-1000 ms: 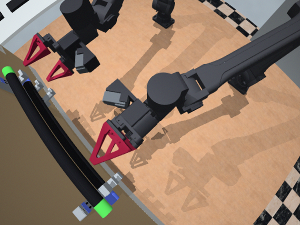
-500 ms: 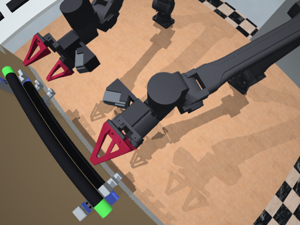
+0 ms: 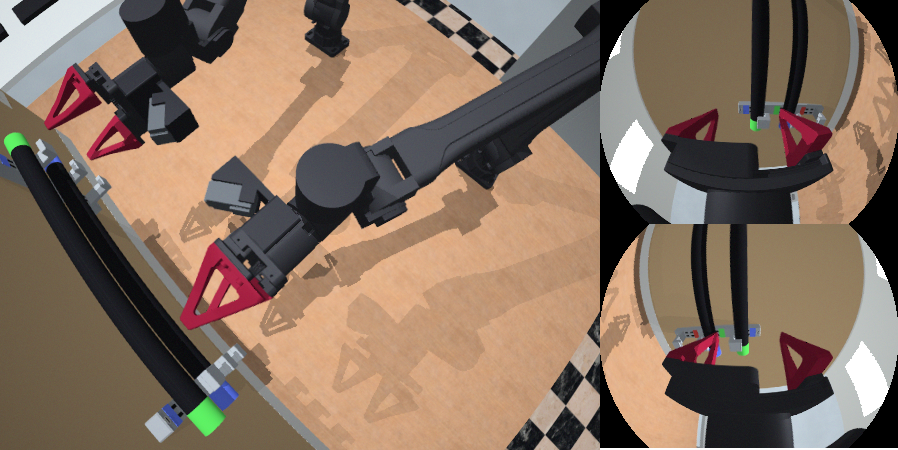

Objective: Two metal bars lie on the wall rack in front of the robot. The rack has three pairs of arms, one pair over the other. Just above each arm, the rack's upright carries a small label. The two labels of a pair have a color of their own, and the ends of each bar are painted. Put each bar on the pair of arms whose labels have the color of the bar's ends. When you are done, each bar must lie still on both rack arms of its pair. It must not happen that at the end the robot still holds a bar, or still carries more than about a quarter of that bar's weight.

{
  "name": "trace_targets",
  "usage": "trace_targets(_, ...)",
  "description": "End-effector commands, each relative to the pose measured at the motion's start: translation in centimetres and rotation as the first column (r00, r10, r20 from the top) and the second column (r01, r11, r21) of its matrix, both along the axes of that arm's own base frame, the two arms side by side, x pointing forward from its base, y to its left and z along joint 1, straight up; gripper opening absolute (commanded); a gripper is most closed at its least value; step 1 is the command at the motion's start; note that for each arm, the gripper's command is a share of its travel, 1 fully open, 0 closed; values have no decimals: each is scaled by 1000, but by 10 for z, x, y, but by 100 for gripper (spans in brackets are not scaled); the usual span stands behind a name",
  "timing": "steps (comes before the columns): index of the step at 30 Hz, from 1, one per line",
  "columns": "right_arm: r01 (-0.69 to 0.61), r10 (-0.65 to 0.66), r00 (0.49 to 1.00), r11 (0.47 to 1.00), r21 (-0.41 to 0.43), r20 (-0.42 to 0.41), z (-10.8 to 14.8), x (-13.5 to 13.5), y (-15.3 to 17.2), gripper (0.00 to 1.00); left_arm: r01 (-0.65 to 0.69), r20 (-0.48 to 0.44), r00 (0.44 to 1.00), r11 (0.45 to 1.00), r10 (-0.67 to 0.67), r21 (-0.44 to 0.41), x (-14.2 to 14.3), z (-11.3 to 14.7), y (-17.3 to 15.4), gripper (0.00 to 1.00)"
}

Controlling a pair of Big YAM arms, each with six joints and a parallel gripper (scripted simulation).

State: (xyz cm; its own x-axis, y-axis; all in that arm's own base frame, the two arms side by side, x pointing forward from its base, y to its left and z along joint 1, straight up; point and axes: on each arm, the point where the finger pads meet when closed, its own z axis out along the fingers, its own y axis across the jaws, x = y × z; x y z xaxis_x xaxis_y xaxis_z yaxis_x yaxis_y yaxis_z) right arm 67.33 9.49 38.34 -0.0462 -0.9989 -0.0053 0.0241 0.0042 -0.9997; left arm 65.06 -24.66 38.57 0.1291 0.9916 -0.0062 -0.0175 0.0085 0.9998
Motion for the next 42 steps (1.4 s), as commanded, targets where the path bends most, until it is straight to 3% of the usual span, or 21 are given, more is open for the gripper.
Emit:
trace_targets(1, 10, -11, 998, 1000, 23, 54, 23, 5, -8, 90, -7, 35, 999, 999, 9, -35, 3, 12, 4, 90)
trace_targets(42, 11, -11, 1000, 1000, 12, -8, -30, 5, -12, 67, -6, 10, 1000, 1000, 6, -23, 2, -42, 1, 67)
